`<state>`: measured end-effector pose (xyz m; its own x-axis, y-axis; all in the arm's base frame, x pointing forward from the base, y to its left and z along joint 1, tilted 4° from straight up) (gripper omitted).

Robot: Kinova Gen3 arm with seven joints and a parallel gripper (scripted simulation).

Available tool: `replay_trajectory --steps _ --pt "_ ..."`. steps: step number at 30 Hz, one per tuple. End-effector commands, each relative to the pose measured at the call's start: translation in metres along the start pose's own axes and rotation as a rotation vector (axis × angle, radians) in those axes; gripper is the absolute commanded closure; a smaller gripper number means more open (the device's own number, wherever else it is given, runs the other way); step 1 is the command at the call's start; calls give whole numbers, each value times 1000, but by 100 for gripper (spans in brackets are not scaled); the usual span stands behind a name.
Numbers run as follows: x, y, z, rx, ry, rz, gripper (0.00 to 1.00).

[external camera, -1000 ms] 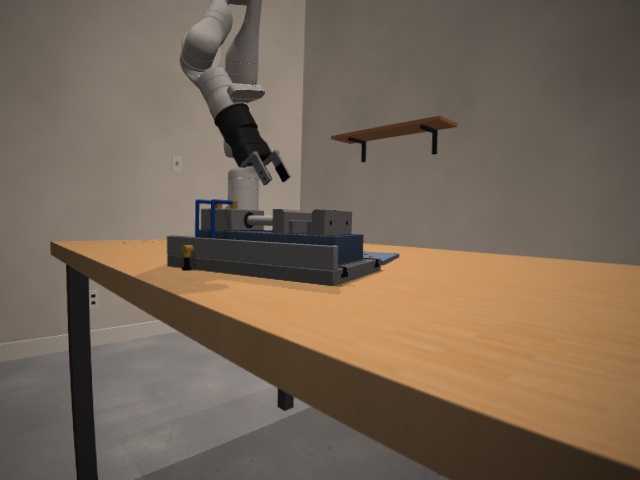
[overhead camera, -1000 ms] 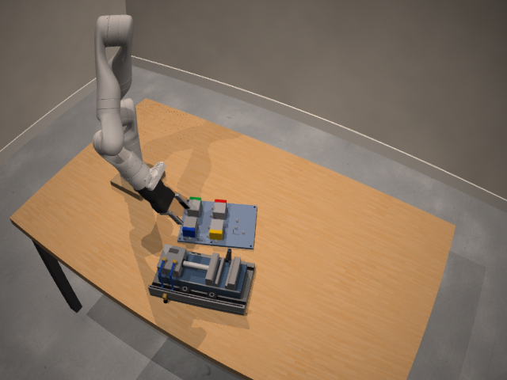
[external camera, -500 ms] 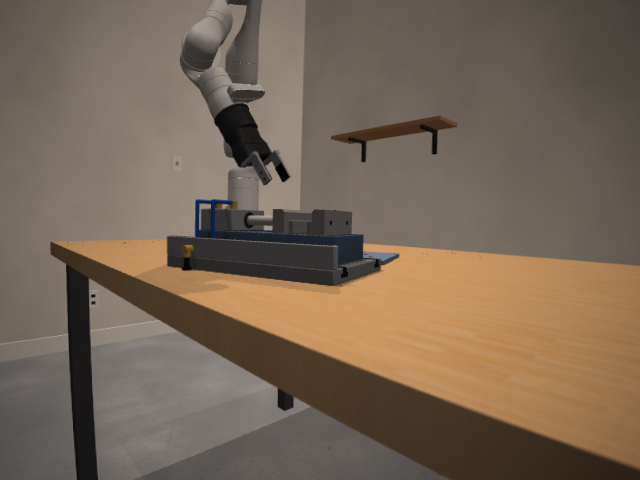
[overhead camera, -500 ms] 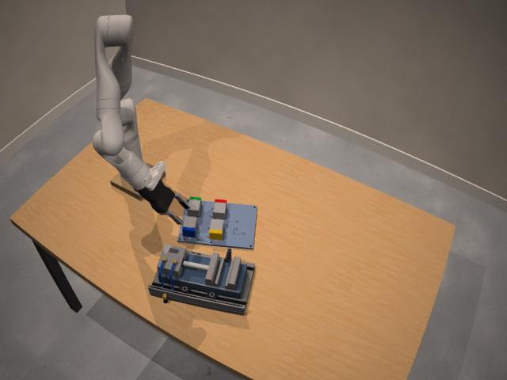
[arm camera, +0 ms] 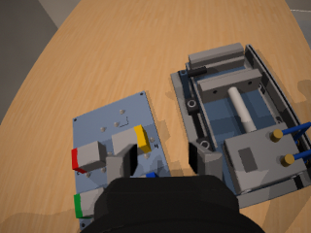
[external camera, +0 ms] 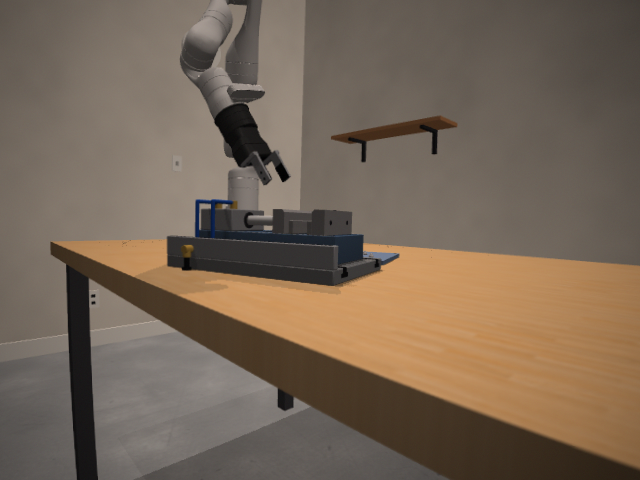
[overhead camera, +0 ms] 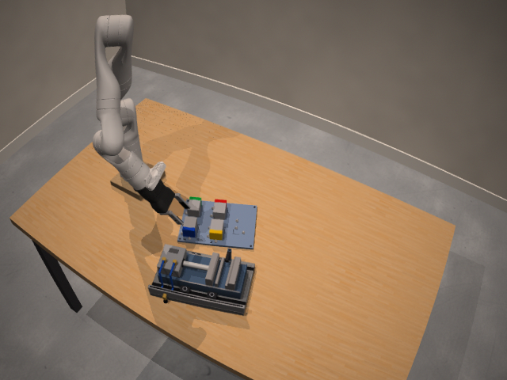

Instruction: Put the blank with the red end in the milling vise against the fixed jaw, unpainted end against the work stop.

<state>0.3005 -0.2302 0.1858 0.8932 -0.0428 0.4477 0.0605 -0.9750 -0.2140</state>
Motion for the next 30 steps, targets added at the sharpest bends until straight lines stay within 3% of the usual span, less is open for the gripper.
replay_trajectory --steps 1,9,24,30 --pt "0 0 0 -1 1 -1 0" --pt "0 0 0 -1 1 -1 0" --pt "22 -33 -18 -82 -54 207 0" --pt "19 -34 -20 -103 -72 286 0"
Point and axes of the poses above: the point where the finger pads meet when closed, its own z axis out along the fingers, its own y axis across the jaws, x = y × z, the point moved 7 cm from there along -z, back along the fingers, and after that the axes turned 3 degrees about -z, right-handed, at the moved point
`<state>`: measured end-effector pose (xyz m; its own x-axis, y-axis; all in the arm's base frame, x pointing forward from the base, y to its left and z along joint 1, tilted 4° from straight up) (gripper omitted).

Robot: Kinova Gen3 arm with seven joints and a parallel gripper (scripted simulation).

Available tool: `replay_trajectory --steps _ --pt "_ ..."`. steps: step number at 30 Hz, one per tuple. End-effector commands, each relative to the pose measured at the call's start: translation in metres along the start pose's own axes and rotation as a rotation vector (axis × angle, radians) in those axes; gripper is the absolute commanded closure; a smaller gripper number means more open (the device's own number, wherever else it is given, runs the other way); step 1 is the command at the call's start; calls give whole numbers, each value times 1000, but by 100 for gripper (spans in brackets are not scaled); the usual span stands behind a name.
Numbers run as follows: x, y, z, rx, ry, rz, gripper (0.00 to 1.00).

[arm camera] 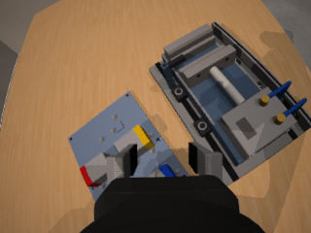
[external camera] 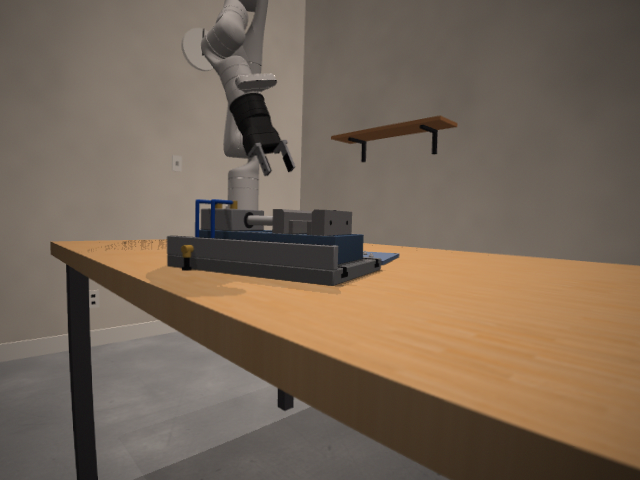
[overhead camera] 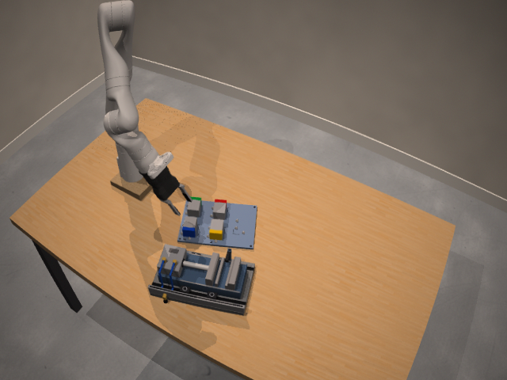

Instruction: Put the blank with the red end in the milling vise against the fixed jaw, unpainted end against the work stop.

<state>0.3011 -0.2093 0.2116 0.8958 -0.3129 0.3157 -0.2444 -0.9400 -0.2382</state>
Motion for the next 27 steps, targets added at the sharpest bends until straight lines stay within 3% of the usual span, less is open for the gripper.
replay_trajectory --steps 1,11,14,27 --pt "6 -12 -5 -10 -2 7 0" --pt "15 -35 -18 -66 -38 145 0" --pt "10 -28 -18 -65 -42 168 0" --pt "22 -58 -34 -140 -88 347 0"
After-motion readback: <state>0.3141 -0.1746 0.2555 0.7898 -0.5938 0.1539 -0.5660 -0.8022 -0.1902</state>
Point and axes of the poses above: the point where the finger pads meet when closed, its own z axis out along the fingers, its own y axis across the jaws, x = y × z, the point moved 7 cm from there along -z, back along the fingers, and after that the axes turned 3 degrees about -z, right-handed, at the moved point
